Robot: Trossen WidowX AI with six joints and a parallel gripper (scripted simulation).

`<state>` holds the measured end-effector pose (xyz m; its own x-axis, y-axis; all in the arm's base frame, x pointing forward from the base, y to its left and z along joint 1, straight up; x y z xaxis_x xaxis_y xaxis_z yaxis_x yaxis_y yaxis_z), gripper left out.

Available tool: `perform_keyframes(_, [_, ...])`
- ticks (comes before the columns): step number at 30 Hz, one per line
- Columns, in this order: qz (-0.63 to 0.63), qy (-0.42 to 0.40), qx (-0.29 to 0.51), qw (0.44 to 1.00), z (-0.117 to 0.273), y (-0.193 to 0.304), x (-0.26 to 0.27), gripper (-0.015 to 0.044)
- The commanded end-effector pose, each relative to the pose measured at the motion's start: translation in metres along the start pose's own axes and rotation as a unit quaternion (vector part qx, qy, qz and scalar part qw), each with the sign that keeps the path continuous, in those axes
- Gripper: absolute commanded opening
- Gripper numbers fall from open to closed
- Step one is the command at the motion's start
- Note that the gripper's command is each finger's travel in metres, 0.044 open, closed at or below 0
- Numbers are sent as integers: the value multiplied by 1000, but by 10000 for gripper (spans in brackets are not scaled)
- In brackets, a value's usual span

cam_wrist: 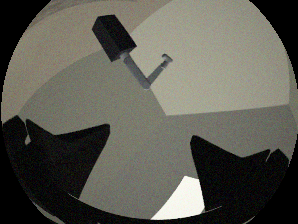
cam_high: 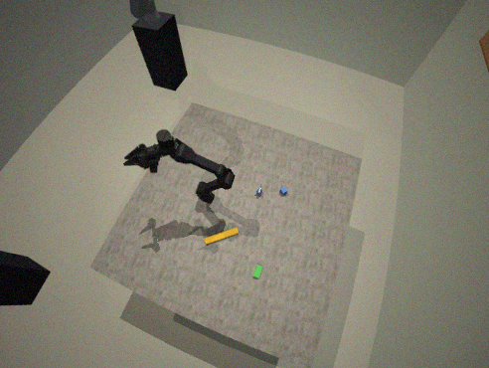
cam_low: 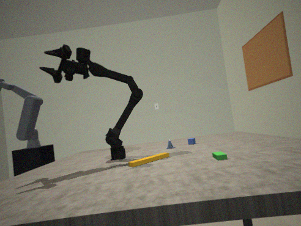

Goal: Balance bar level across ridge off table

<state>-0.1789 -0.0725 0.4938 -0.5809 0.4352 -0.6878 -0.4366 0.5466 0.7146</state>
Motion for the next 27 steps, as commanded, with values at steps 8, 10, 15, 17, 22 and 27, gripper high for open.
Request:
perform_keyframes(8, [-46, 0, -42, 998, -15, -17, 4, 315])
perform_keyframes(10, [-59, 0, -55, 997, -20, -22, 5, 315])
perform_keyframes(15, [-90, -2, -89, 992, -30, -37, 7, 315])
perform_keyframes(17, [-102, -3, -103, 989, -34, -43, 7, 315])
perform_keyframes(22, [-129, -8, -139, 982, -44, -60, 7, 315])
perform_keyframes(27, [-154, -16, -175, 972, -52, -78, 7, 315])
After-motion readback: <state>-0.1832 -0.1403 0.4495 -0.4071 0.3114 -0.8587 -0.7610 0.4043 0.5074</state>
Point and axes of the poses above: the point midway between the two fingers, 35 mm back from their tips, its own z axis back along the fingers, its own x axis across the jaws, y = z × x, the point moved 7 cm from there along z, back along the fingers, and after that the axes turned 7 degrees about -z, right-handed, at the moved point
